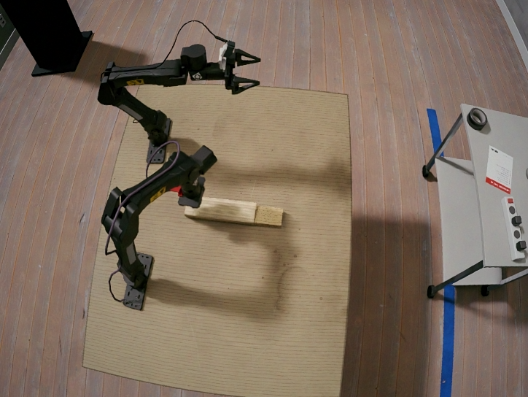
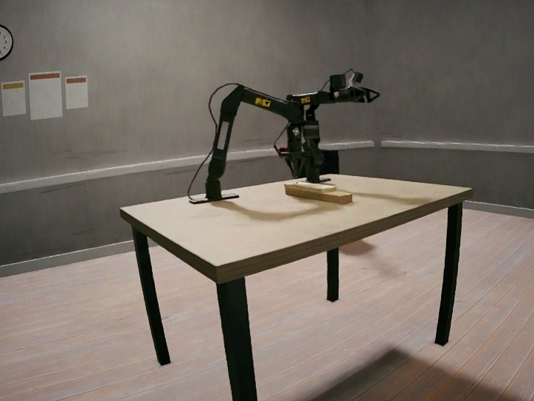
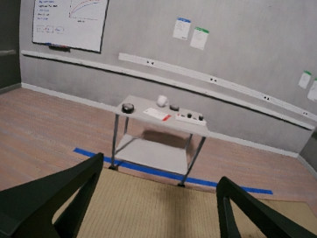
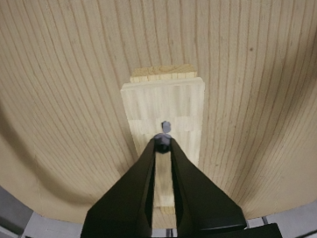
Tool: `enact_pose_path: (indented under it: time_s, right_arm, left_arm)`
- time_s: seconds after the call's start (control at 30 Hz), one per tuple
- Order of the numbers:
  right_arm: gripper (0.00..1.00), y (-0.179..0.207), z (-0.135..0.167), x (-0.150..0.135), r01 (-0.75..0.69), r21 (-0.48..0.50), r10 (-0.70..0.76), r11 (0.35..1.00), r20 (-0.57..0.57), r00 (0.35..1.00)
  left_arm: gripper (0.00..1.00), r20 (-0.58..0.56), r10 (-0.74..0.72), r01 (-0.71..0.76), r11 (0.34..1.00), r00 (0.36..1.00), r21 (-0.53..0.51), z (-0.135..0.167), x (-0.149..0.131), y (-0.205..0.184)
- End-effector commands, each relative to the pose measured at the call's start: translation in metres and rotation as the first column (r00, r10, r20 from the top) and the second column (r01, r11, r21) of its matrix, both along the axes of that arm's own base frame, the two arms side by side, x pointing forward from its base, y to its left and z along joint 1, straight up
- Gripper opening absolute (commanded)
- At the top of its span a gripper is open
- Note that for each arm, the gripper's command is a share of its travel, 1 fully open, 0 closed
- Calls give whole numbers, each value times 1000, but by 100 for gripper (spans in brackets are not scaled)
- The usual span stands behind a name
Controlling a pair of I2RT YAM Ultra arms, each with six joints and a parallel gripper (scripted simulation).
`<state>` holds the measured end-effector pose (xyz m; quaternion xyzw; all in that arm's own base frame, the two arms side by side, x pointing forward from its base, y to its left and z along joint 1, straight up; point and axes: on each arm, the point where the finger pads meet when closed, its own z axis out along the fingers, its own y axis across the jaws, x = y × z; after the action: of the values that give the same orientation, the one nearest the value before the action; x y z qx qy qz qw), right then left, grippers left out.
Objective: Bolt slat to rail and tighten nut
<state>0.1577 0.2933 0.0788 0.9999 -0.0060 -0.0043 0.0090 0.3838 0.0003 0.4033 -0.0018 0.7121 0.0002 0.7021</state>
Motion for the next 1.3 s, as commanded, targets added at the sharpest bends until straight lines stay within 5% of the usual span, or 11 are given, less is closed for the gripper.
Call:
enact_pose_path:
  time_s: [0.0,1.27]
  right_arm:
    - [12,4,6,1,4,29,-5,1000,13,1000]
    - [12,4,-17,2,5,29,-5,1000,12,1000]
  left_arm:
    - [100,27,-3,3,1000,1000,2,9,-3,1]
    - [100,27,-3,3,1000,1000,2,9,-3,1]
